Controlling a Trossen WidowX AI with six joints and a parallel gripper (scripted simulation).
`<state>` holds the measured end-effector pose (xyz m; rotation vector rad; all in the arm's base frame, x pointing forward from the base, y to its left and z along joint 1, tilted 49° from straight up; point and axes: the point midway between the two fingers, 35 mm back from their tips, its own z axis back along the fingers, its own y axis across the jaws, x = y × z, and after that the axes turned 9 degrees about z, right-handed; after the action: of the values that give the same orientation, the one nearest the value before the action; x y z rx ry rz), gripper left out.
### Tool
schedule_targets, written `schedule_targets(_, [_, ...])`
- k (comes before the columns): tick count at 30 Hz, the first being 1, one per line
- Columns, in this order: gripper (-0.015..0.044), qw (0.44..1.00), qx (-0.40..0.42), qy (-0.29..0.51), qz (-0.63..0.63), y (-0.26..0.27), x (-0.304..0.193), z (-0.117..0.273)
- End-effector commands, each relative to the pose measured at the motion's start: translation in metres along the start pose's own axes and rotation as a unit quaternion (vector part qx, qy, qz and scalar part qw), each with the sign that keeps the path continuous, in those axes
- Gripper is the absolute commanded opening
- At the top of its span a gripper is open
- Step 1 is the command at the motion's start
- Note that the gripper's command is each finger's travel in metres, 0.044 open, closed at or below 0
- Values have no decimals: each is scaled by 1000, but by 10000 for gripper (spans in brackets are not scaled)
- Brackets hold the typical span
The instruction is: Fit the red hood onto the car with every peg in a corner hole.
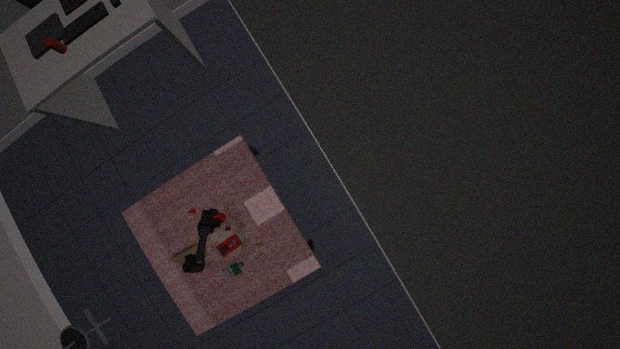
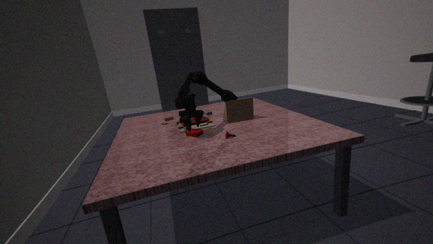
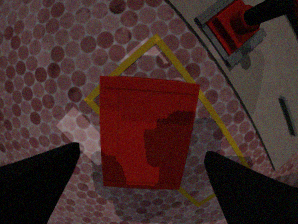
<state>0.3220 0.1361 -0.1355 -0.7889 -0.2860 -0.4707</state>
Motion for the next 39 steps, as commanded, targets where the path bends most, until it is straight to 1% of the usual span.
schedule_targets(1, [440, 1000, -2, -3, 3, -1, 0, -3])
schedule_targets(39, [440, 1000, -2, -3, 3, -1, 1, -23])
